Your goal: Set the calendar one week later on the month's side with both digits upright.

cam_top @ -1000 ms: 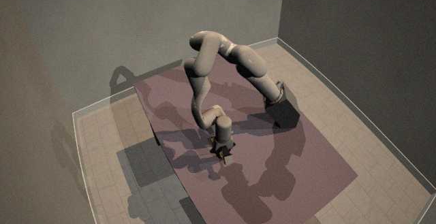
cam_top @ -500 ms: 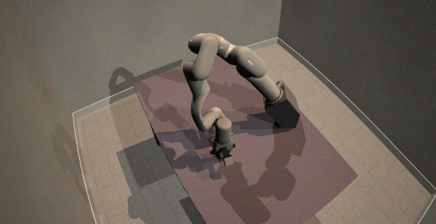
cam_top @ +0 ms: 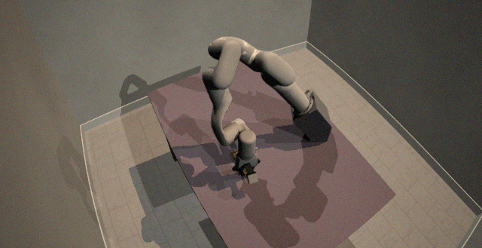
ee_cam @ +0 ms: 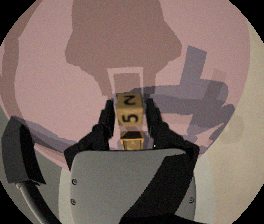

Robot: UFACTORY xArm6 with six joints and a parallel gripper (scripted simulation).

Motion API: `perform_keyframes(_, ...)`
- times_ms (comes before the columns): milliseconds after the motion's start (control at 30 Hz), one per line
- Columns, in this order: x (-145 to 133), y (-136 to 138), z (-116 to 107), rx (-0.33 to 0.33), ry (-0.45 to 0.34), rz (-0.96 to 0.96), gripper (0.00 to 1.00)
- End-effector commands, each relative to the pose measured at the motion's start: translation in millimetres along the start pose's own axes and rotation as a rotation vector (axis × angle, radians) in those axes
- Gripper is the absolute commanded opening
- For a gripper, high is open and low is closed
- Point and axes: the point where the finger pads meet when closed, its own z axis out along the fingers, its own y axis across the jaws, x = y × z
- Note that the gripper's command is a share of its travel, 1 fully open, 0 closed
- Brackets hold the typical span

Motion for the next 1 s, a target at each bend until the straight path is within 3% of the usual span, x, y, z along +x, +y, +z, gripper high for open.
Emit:
perform_keyframes(0, 0.5, 0.7, -0.5, -0.001, 0.001, 0.000, 0.49)
perform_keyframes(500, 0.5, 0.7, -0.5, -0.001, 0.001, 0.000, 0.49)
perform_keyframes(533, 0.5, 0.7, -0.5, -0.001, 0.001, 0.000, 0.29)
perform_keyframes(967, 0.5, 0.7, -0.5, -0.001, 0.001, 0.000, 0.29)
